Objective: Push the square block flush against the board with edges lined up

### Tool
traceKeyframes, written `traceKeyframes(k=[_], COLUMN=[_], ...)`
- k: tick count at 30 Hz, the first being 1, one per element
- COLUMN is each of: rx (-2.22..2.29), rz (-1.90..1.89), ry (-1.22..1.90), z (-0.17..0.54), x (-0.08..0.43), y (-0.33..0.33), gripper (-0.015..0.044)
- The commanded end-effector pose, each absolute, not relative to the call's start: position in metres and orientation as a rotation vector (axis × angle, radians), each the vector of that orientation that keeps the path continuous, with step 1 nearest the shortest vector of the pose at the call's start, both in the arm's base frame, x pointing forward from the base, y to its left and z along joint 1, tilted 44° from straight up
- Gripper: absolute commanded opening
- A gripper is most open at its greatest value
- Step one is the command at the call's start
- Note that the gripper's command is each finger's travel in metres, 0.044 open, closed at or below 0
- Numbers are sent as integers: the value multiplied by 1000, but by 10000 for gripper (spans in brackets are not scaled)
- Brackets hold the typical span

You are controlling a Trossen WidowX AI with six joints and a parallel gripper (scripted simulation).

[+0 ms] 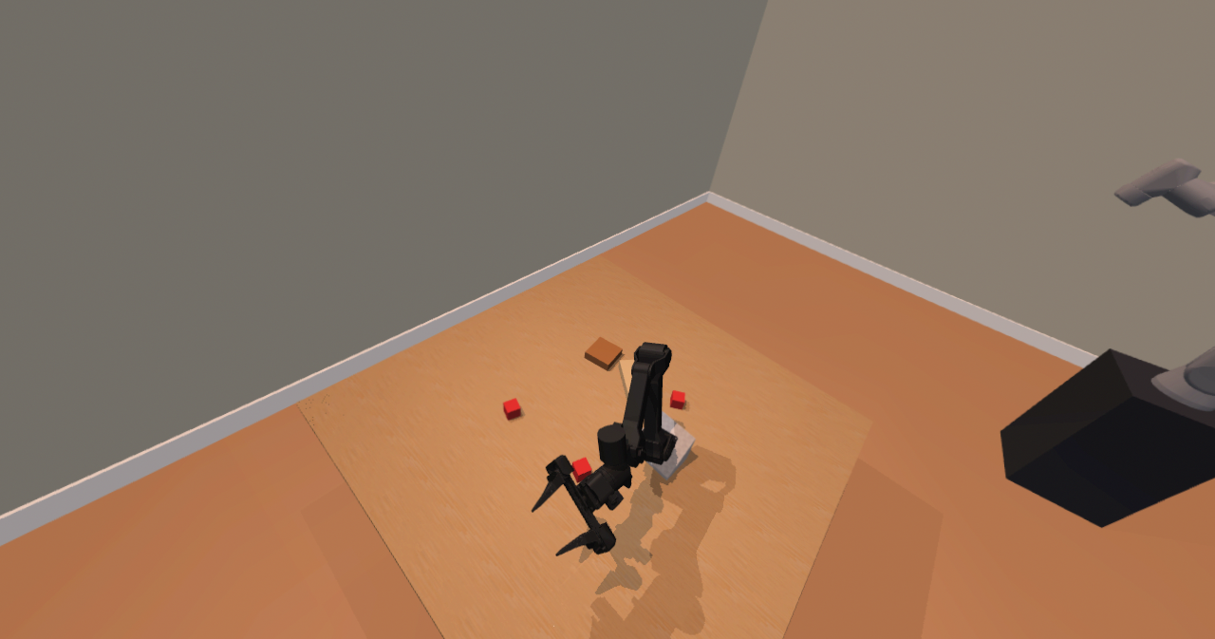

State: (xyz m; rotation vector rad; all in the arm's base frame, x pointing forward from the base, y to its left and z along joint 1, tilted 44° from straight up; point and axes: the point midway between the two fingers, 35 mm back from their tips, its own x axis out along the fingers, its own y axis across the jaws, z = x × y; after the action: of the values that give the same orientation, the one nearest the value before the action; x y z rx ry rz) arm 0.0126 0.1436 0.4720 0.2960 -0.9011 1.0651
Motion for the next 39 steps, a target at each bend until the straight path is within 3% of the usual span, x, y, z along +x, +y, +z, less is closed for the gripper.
traceKeyframes(k=[1,15,30,39], rx=[296,4,-513,-752], rz=[1065,999,883,802], ry=[-901,-887,-753,-564], z=[472,458,408,361], x=[13,29,98,161], y=[144,191,257,260], gripper=[374,6,0,0])
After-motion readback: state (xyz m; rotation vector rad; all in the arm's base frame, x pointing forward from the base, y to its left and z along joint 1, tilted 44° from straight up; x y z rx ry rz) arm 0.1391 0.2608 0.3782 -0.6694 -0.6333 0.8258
